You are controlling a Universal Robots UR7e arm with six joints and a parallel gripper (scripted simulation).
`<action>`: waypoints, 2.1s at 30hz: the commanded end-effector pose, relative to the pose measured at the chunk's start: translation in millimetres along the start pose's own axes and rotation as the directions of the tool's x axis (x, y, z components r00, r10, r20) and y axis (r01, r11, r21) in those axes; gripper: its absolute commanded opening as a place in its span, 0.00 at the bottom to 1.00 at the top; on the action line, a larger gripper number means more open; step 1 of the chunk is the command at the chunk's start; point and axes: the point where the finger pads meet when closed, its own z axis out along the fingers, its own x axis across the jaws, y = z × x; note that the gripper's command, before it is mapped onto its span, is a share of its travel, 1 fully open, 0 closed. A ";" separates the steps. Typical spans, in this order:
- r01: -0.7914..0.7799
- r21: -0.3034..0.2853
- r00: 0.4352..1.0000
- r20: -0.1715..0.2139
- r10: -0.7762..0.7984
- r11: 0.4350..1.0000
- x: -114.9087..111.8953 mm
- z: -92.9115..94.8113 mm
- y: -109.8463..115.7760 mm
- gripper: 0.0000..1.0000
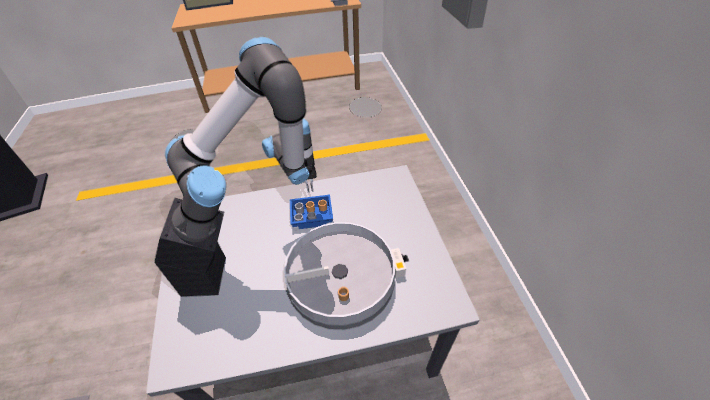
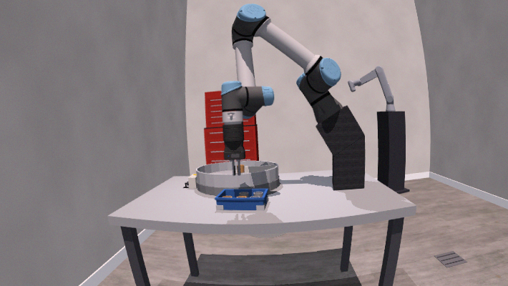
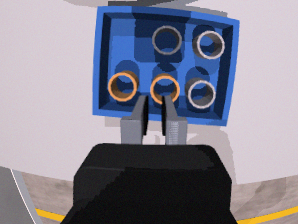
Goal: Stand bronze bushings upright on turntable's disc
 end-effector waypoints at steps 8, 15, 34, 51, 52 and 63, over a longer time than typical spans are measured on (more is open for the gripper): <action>-0.001 -0.001 1.000 0.002 0.001 1.000 -2.6 0.1 1.4 0.36; -0.003 0.000 1.000 0.000 0.003 1.000 -5.9 0.0 1.0 0.36; -0.002 0.000 1.000 -0.001 0.002 1.000 -5.1 0.0 1.1 0.36; -0.002 0.000 1.000 0.000 0.002 1.000 -5.4 0.0 1.0 0.36; -0.002 0.000 1.000 0.000 0.002 1.000 -5.7 -0.1 0.9 0.36; -0.002 -0.001 1.000 0.000 0.002 1.000 -6.2 -0.2 0.8 0.36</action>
